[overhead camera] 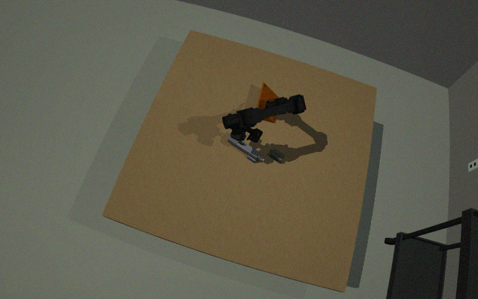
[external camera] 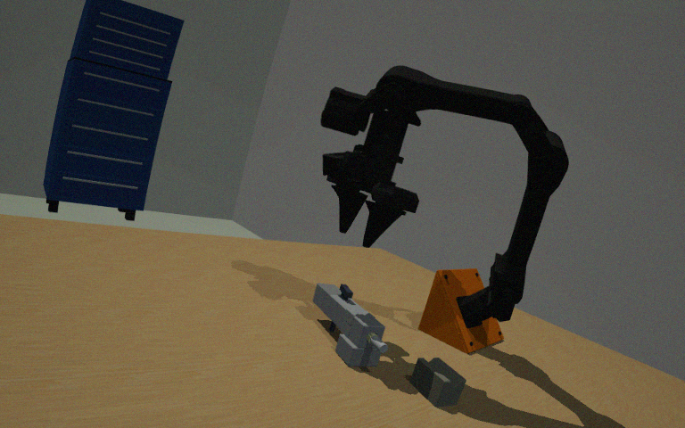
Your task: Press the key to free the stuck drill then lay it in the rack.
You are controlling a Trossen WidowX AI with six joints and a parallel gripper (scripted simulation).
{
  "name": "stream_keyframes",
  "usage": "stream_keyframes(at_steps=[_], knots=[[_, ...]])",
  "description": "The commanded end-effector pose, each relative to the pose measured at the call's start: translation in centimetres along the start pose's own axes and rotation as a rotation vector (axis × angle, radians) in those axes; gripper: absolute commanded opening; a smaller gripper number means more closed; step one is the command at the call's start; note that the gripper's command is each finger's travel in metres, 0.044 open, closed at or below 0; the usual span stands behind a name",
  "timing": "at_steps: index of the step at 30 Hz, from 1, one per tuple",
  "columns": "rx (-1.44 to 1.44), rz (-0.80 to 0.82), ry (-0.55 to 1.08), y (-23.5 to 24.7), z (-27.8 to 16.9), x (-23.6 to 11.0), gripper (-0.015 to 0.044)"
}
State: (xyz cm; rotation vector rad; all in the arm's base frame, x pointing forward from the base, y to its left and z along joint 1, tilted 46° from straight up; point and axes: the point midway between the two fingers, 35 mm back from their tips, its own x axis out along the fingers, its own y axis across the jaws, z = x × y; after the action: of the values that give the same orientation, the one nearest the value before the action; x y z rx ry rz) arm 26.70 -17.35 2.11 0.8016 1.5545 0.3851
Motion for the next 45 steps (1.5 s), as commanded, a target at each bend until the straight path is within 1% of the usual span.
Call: stream_keyframes(at_steps=[1,5,8,10,28,45], knots=[[-0.280,-0.001,0.010,3.5,1.0,1.9,0.0440],[-0.858,0.005,0.012,9.6,1.6,5.3,0.0440],[-1.294,0.030,0.010,14.2,1.0,8.0,0.0440],[-1.480,0.047,0.007,16.0,0.4,9.1,0.0440],[-1.504,0.049,0.006,16.2,0.4,9.4,0.0440],[-1.504,0.049,0.006,15.6,0.4,12.0,0.0440]])
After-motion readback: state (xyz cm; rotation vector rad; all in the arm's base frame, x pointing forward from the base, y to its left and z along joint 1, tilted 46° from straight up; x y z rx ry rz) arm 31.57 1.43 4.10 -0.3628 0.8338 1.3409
